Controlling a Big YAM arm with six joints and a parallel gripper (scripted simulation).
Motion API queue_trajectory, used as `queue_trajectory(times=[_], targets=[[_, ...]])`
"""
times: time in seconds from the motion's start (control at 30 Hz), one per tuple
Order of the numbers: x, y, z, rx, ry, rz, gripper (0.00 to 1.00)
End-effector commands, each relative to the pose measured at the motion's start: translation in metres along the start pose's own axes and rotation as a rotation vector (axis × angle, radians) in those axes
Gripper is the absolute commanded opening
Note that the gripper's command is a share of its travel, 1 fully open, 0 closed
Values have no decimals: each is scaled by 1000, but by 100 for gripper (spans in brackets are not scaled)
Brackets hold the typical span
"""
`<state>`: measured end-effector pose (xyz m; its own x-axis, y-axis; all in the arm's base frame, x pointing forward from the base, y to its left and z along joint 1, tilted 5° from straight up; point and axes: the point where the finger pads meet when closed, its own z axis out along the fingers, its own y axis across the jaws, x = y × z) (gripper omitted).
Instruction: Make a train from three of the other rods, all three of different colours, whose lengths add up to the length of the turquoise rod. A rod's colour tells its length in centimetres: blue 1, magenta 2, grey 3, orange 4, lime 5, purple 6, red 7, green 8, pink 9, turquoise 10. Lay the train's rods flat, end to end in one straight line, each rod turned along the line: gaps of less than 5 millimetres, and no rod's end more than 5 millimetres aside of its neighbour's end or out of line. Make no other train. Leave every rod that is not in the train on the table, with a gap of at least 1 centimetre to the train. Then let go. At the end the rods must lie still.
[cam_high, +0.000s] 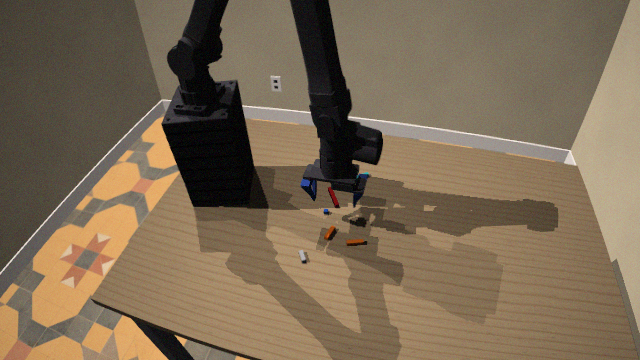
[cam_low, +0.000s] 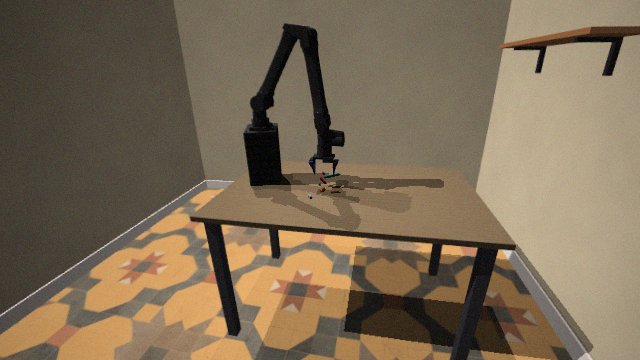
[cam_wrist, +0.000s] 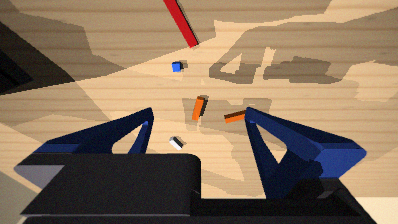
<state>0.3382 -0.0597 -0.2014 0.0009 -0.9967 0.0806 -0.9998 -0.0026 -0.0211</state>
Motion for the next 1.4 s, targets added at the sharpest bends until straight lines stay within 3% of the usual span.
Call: queue_trajectory(times=[0.0, 1.03, 1.37], targets=[[0, -10, -7, 36, 1, -6, 100], [0, -10, -7, 36, 1, -2, 100], [7, -15, -6, 28, -2, 175, 100]])
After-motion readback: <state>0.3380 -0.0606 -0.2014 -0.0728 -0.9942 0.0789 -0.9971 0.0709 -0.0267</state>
